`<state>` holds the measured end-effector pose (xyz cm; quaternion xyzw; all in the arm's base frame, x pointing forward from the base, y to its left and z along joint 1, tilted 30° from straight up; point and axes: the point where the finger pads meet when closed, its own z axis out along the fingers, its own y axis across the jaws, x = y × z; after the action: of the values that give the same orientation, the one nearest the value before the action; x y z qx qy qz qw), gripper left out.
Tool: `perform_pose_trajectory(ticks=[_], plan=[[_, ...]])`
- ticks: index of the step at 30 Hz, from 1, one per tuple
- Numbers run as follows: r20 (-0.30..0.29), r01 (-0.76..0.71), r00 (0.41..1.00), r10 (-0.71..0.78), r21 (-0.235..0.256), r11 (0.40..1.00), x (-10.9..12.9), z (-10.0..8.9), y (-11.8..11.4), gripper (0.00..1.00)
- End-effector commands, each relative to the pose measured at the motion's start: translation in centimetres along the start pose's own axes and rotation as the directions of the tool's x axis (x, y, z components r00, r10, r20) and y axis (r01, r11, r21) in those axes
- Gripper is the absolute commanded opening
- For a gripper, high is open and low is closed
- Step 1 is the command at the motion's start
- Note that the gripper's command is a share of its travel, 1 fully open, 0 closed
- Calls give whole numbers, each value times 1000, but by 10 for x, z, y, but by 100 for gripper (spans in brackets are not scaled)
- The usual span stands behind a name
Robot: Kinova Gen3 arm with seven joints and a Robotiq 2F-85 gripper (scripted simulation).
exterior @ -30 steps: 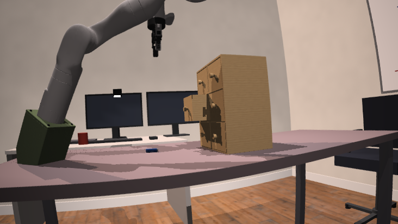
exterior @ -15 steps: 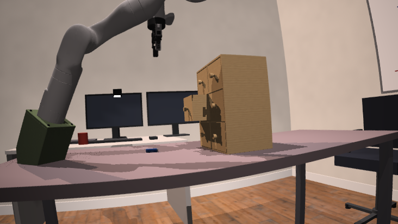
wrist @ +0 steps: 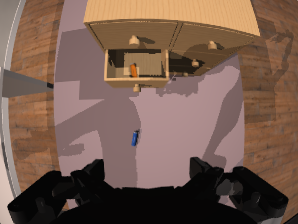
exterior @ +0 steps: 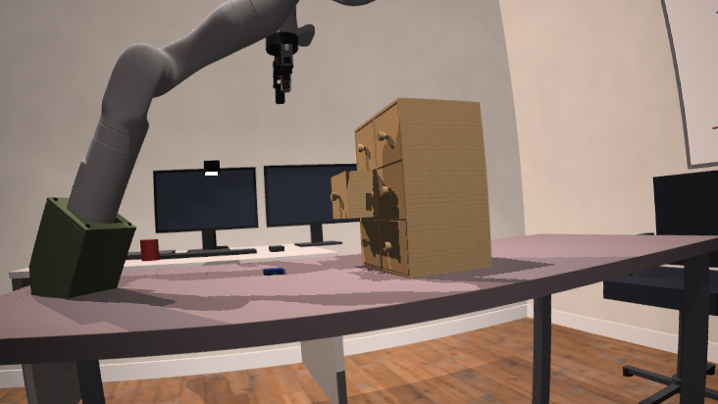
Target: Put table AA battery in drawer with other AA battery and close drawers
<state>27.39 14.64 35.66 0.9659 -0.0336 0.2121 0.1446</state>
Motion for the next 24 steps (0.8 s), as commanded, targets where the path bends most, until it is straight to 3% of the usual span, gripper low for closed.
perform_pose_trajectory(ticks=[1, 24], plan=[[0, 12, 1000, -12, 1, 1000, 0, 1, 0, 100], [0, 233, 972, -233, 1, 972, -3, 24, -3, 100]])
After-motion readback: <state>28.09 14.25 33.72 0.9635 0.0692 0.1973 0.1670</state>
